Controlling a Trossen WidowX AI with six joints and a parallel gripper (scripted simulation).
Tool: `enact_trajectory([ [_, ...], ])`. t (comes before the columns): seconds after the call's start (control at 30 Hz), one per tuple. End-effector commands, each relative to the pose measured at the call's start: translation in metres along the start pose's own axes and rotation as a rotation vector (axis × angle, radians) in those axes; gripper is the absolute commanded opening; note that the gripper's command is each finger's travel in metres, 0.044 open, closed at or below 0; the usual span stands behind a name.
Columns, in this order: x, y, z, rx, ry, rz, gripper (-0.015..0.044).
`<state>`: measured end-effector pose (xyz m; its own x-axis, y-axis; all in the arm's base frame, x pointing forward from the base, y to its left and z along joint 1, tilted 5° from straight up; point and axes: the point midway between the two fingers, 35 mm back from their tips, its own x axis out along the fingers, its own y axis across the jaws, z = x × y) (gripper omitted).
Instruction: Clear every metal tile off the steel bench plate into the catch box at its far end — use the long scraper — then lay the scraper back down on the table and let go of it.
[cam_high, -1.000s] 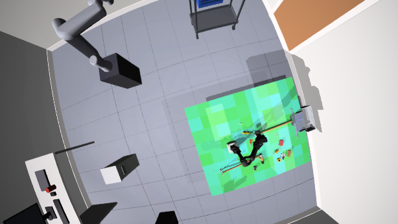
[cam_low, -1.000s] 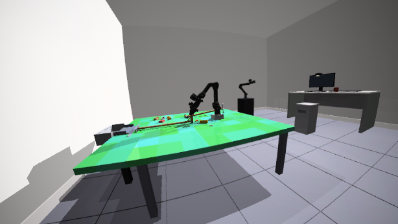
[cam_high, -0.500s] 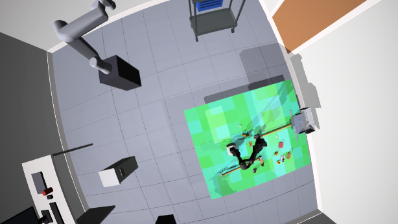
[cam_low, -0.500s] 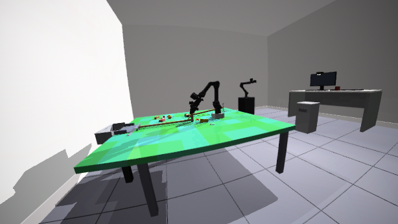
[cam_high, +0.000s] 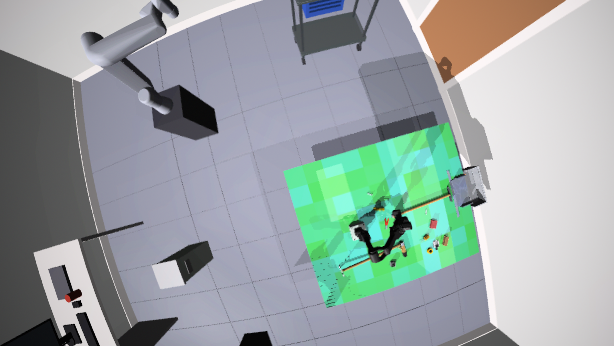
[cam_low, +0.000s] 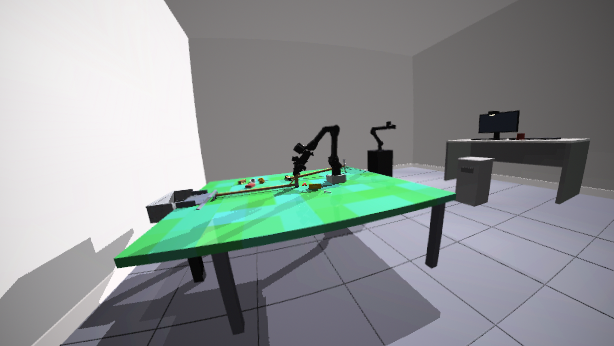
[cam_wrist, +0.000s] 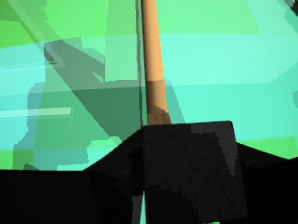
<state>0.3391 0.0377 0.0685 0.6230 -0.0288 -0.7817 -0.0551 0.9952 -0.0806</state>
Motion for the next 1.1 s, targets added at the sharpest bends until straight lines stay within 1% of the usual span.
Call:
enact_trajectory([
  [0.0,-0.002,-0.004,0.002,0.001,-0.01,-0.001,0.0],
  [1.07,0.025,-0.009,0.039,0.006,-0.014,-0.006,0.0],
])
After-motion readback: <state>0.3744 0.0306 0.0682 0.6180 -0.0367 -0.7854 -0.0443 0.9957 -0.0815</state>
